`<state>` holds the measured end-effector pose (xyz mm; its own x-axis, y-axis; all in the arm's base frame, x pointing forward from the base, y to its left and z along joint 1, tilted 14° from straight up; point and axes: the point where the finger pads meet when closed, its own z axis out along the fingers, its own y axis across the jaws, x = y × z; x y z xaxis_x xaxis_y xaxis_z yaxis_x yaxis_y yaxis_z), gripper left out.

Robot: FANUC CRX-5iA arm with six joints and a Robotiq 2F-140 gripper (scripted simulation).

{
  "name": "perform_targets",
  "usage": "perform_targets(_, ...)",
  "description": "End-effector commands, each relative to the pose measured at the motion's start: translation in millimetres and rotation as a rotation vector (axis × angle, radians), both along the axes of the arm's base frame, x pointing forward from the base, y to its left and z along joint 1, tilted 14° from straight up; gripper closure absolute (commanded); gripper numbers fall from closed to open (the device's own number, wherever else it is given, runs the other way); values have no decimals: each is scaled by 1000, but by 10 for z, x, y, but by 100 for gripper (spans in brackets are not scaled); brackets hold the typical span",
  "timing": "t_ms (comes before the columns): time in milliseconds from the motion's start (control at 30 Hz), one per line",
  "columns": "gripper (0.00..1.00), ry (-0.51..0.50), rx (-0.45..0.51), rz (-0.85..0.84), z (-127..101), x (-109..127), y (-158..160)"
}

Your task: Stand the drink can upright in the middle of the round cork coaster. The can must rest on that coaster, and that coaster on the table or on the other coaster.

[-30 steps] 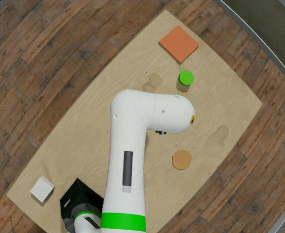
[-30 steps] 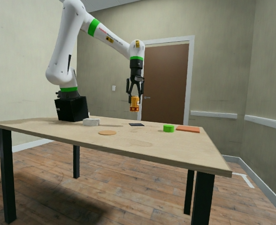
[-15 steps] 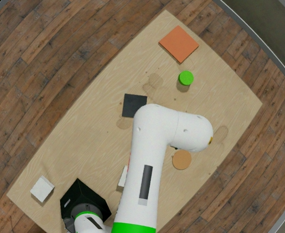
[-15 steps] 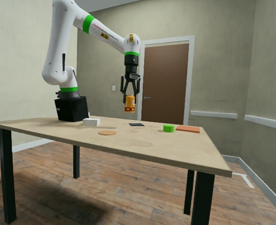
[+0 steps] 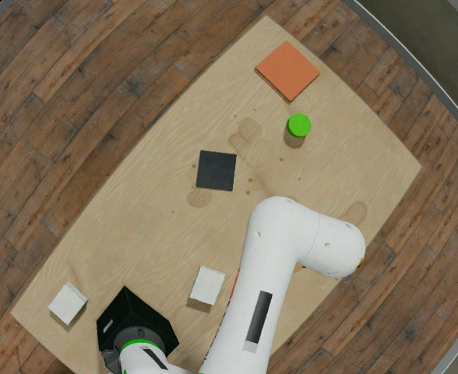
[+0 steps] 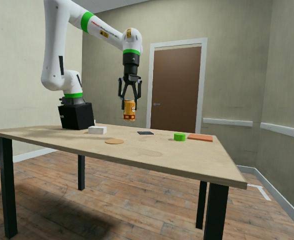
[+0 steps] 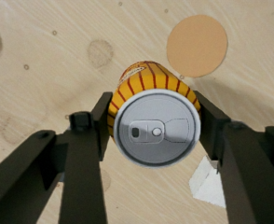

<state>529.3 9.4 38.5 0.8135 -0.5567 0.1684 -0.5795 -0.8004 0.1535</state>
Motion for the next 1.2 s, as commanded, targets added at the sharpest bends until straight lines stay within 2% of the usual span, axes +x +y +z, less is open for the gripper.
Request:
perform_targets(0, 90, -2, 0, 1, 37, 0, -113)
perform_targets(433, 90, -3, -4, 1, 159, -85, -653)
perform_targets(833, 90, -3, -7, 1, 204, -132, -852)
perform_targets(1167, 90, -3, -7, 1, 214, -144, -897)
